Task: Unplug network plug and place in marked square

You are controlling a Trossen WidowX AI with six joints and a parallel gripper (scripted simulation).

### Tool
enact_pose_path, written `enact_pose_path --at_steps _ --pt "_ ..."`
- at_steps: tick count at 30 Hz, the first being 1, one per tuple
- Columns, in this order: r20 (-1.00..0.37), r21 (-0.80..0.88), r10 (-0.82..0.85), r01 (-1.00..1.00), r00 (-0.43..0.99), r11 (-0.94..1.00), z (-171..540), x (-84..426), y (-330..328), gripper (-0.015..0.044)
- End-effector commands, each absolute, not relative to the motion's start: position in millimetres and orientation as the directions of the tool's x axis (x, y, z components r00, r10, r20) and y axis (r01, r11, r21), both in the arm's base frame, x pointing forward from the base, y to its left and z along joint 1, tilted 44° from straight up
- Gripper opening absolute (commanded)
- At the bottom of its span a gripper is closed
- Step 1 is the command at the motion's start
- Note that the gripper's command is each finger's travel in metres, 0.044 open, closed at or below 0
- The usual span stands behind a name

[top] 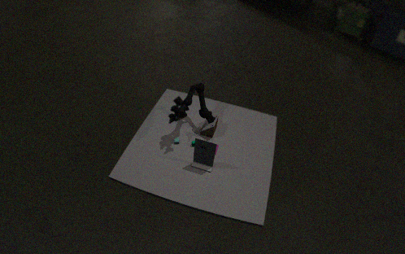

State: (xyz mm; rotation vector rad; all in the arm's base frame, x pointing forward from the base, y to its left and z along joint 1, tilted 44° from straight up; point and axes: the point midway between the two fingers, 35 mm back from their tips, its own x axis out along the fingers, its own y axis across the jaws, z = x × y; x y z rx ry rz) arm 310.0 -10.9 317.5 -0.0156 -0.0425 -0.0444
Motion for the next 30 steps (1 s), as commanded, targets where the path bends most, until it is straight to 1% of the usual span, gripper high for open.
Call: enact_pose_path --at_steps 1,9,10,20,30 --pt "0.042 -0.013 -0.043 0.044 0.998 0.999 317 311 -11 0.0374" --pt "0.019 0.080 -0.009 0.008 1.000 0.997 291 335 6 0.0164" --pt "0.015 0.093 -0.004 0.003 1.000 0.996 287 338 9 0.0156" --pt "-0.017 0.216 0.042 -0.038 0.999 0.976 246 360 36 0.0156" --pt "-0.050 0.332 0.089 -0.068 0.995 0.941 204 371 66 0.0156"
